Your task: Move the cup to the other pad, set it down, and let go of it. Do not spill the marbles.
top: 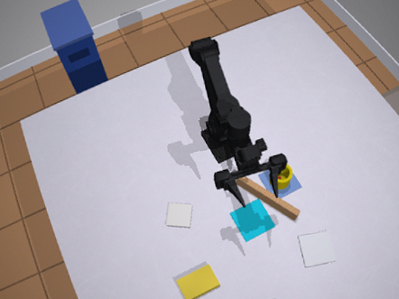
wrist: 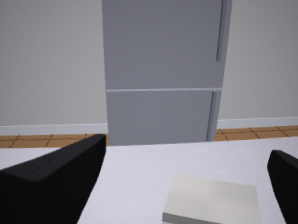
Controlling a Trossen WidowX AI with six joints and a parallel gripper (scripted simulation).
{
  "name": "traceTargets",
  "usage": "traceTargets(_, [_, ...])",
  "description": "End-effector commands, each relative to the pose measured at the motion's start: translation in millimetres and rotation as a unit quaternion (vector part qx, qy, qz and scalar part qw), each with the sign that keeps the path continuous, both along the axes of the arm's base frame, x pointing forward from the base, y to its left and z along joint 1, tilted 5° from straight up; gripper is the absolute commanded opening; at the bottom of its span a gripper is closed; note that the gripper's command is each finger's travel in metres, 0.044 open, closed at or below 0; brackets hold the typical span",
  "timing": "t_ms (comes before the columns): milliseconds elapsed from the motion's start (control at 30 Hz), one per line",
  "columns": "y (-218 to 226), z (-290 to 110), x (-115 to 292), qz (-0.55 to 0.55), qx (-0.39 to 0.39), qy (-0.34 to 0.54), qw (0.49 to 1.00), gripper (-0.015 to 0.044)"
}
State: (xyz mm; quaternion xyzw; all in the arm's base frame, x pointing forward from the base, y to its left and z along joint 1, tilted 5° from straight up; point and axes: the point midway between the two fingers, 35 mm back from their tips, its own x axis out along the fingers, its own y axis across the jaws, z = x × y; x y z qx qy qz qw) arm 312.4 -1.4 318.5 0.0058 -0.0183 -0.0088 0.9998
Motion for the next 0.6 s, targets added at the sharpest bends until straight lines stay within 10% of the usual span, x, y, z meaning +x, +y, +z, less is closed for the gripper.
traceTargets(0, [2.1,-3.0,1.2,0.003,0.008,0.008,1.0,0.0374])
traceTargets(267, [82.8,-116.9,-7.1,0.017,0.256,0.346,0.903,0.0167])
traceTargets(567, [118.4,-176.3,-73.7,-0.134,0.326,0.556,0.753,0.0167])
